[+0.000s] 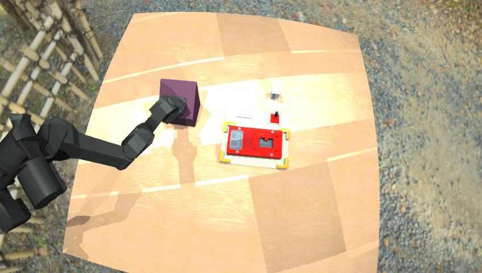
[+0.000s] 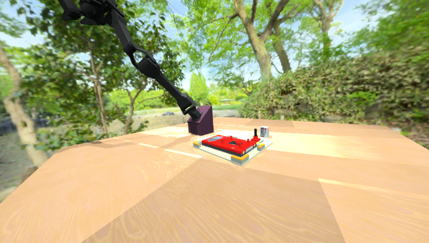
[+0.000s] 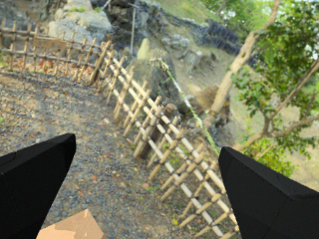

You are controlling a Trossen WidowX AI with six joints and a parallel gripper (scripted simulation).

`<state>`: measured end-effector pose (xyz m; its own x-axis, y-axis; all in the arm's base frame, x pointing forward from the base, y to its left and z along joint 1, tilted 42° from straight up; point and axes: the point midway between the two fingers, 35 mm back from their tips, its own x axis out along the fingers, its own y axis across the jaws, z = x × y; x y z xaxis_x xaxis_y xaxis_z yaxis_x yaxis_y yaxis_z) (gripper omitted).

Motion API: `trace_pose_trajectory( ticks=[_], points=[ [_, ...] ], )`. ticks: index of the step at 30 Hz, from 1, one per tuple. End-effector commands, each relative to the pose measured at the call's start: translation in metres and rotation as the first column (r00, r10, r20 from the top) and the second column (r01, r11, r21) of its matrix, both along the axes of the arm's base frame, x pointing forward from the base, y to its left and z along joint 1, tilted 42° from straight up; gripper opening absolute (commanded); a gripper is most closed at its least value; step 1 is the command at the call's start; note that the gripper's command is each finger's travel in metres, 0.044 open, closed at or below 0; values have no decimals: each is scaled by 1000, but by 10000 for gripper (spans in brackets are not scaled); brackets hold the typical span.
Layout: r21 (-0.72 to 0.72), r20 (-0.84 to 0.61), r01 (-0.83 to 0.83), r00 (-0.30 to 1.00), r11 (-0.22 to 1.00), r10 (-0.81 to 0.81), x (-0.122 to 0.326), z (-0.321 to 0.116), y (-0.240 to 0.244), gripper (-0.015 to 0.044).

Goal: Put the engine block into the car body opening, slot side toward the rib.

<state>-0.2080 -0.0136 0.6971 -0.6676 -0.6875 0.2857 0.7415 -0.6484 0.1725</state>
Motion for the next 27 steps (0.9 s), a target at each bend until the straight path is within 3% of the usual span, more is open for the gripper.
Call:
trace_pose_trajectory(
  ticks=[1, 11, 27],
  points=[
    [0, 0, 0, 1000, 1000, 0, 0, 0, 0, 426],
    [-165, 2, 142, 990, 976, -143, -27, 5, 56, 440],
    [-221, -30, 417, 901, 881, -434, -45, -10, 152, 440]
  ],
)
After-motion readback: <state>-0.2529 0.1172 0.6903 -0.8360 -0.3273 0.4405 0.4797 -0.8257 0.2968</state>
